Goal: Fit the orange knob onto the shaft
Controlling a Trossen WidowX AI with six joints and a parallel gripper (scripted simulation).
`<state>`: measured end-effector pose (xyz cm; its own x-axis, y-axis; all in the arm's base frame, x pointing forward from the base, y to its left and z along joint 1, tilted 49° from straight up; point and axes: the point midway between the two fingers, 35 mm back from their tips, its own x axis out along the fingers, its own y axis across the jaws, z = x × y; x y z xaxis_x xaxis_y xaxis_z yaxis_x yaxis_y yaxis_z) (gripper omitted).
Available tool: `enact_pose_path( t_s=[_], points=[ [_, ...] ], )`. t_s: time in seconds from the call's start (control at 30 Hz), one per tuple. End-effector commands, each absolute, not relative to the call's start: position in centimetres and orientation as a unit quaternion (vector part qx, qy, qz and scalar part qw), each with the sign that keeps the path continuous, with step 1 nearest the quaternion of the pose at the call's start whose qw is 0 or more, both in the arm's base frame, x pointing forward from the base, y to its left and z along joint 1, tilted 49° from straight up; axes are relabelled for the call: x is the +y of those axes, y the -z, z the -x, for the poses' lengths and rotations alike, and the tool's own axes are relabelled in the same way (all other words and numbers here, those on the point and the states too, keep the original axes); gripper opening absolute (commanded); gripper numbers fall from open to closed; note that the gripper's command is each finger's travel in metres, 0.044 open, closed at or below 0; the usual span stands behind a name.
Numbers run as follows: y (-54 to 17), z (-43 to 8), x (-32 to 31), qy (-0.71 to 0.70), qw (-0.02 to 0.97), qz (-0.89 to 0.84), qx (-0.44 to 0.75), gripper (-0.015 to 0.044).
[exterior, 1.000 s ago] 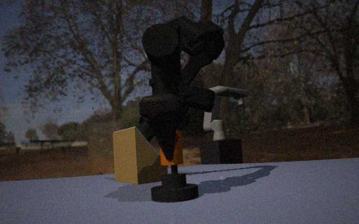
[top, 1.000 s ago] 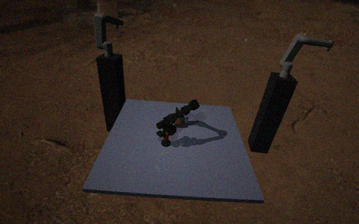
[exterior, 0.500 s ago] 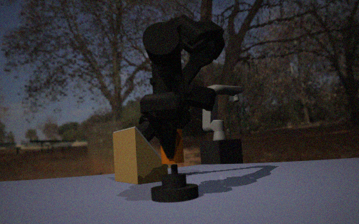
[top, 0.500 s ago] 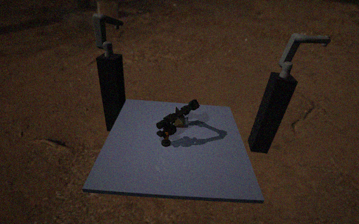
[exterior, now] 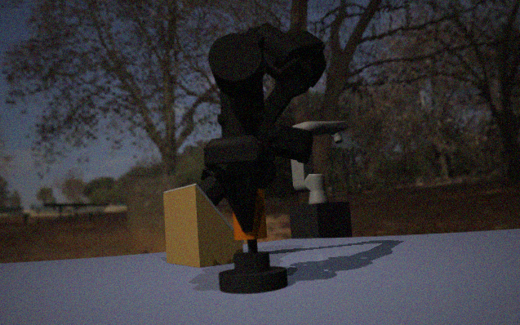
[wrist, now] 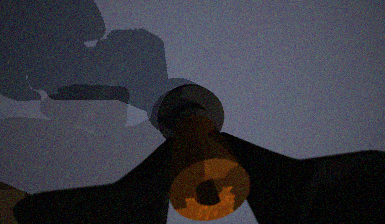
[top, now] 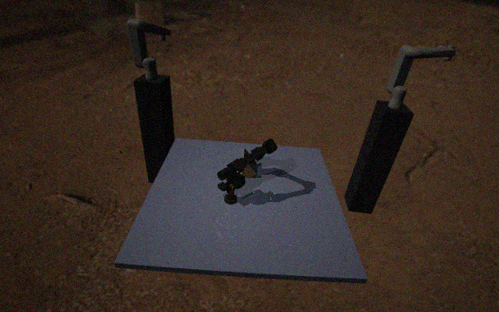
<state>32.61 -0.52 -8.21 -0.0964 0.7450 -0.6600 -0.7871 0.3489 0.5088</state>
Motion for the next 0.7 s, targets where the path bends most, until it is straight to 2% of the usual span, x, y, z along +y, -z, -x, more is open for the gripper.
enact_pose_path(
  t_s=[0.0, 0.27, 0.67],
  points=[
    [8.05, -32.51, -0.89, -0.568, 0.673, 0.021, 0.472, 0.0],
    [7.91, -32.23, -1.04, -0.613, 0.668, 0.088, 0.414, 0.0],
    [7.99, -32.52, -0.85, -0.615, 0.667, 0.091, 0.41, 0.0]
  ],
)
